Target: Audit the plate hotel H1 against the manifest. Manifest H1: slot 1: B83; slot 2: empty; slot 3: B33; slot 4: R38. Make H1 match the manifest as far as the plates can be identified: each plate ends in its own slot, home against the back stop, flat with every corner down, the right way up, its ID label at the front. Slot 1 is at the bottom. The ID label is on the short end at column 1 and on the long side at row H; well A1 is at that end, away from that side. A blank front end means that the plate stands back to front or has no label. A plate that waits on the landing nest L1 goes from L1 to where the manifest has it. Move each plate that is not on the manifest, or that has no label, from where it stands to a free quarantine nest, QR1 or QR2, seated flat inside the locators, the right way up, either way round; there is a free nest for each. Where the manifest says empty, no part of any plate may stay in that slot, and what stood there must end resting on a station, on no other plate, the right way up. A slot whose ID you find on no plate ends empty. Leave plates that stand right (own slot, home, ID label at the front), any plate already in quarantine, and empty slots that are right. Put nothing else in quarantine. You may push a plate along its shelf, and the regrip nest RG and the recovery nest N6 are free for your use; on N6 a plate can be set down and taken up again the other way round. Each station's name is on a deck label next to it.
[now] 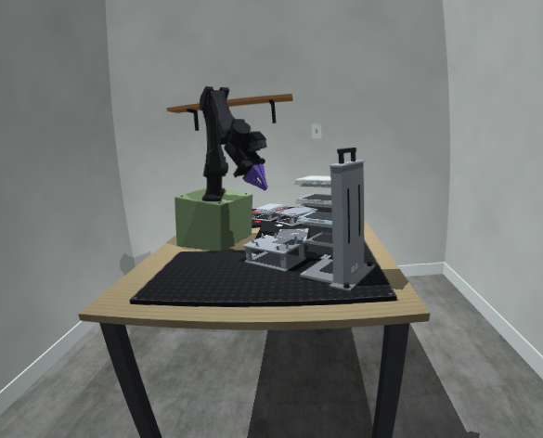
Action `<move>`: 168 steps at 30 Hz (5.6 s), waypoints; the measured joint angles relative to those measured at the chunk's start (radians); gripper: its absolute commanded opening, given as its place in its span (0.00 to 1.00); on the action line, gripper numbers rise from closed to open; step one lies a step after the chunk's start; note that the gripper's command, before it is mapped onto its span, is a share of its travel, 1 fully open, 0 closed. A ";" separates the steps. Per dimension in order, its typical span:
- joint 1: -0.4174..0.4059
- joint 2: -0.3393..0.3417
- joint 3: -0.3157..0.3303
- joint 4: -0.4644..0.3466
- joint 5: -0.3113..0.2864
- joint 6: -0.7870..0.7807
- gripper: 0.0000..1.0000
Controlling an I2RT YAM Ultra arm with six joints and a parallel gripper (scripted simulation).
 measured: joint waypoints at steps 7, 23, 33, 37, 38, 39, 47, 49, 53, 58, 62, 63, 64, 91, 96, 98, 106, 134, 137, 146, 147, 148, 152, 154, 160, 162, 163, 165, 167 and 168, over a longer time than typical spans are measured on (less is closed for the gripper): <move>-0.007 -0.004 0.003 -0.003 -0.023 -0.021 1.00; -0.021 -0.090 0.130 -0.193 -0.040 -0.037 1.00; -0.029 -0.125 0.214 -0.304 -0.049 -0.042 1.00; -0.029 -0.125 0.214 -0.322 -0.049 -0.042 1.00; -0.029 -0.125 0.214 -0.323 -0.049 -0.042 1.00; -0.029 -0.125 0.214 -0.323 -0.049 -0.042 1.00; -0.029 -0.125 0.214 -0.323 -0.049 -0.042 1.00; -0.029 -0.125 0.214 -0.323 -0.049 -0.042 1.00; -0.029 -0.125 0.214 -0.323 -0.049 -0.042 1.00; -0.029 -0.121 0.214 -0.322 -0.049 -0.042 1.00; -0.018 -0.090 0.214 -0.309 -0.042 -0.036 1.00; -0.014 -0.082 0.214 -0.305 -0.040 -0.034 1.00; -0.011 -0.075 0.214 -0.301 -0.038 -0.032 1.00; 0.049 0.064 0.249 -0.175 0.008 0.011 1.00; 0.061 0.100 0.260 -0.152 0.016 0.019 1.00; 0.066 0.113 0.264 -0.143 0.020 0.022 1.00; 0.079 0.150 0.279 -0.114 0.031 0.032 1.00; 0.099 0.216 0.309 -0.068 0.046 0.045 1.00; 0.099 0.216 0.309 -0.068 0.046 0.045 1.00; 0.099 0.216 0.309 -0.068 0.046 0.045 1.00; 0.099 0.216 0.309 -0.068 0.046 0.045 1.00; 0.099 0.216 0.309 -0.068 0.046 0.045 1.00; 0.099 0.216 0.309 -0.068 0.046 0.045 1.00; 0.099 0.216 0.309 -0.068 0.046 0.045 1.00; 0.099 0.216 0.309 -0.068 0.046 0.045 1.00; 0.099 0.216 0.309 -0.068 0.046 0.045 1.00; 0.099 0.216 0.309 -0.068 0.046 0.045 1.00; 0.099 0.216 0.309 -0.068 0.046 0.045 1.00; 0.099 0.216 0.309 -0.068 0.046 0.045 1.00; 0.099 0.216 0.309 -0.068 0.046 0.045 1.00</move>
